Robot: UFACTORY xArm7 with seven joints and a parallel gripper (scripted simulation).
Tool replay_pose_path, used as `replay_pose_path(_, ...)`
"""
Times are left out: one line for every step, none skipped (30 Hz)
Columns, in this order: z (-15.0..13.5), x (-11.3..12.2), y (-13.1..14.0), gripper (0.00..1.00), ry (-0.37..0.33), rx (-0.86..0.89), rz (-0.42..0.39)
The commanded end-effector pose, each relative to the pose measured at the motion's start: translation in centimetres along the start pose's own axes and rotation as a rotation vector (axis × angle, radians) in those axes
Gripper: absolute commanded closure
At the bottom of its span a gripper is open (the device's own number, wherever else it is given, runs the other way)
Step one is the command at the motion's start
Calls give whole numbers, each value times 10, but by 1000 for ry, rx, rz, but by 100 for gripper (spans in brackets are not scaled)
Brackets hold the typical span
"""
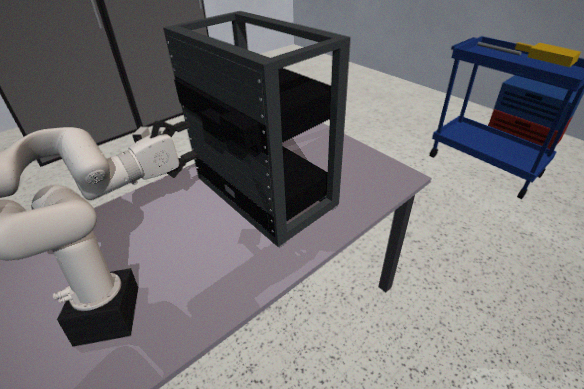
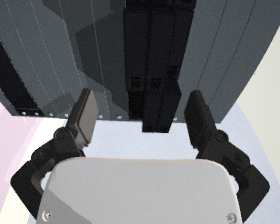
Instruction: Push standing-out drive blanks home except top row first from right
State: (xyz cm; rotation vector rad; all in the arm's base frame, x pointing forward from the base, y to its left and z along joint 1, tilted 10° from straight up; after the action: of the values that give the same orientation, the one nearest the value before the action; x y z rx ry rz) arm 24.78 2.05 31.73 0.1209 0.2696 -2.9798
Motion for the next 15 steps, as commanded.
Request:
replay_pose_path(13,-7,62,0,-5,-27,-7)
replay_pose_path(13,-7,62,0,-5,-27,-7)
replay_pose_path(13,-7,62,0,-5,-27,-7)
replay_pose_path(13,-7,62,0,-5,-27,-7)
replay_pose_path(13,-7,62,0,-5,-27,-7)
replay_pose_path(13,-7,62,0,-5,-27,-7)
replay_pose_path(13,-7,62,0,-5,-27,-7)
replay_pose_path(13,-7,62,0,-5,-27,-7)
replay_pose_path(13,-7,62,0,-5,-27,-7)
replay_pose_path(13,-7,62,100,-5,-27,-7)
replay_pose_path(13,-7,62,100,-5,-27,-7)
replay_pose_path(13,-7,62,100,-5,-27,-7)
replay_pose_path(13,-7,62,100,-5,-27,-7)
replay_pose_path(13,-7,62,100,-5,-27,-7)
replay_pose_path(13,-7,62,100,-5,-27,-7)
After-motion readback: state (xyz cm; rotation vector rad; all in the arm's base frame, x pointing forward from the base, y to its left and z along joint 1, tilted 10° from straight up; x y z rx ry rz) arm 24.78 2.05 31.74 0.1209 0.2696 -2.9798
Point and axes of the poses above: the point where the finger pads meet when closed, its own x axis back along the fingers, its own z axis across the jaws, y = z × x, the point moved 9 cm from there along x, back along the fingers, and after that the axes turned 3 degrees about -x, right-handed, at the moved point
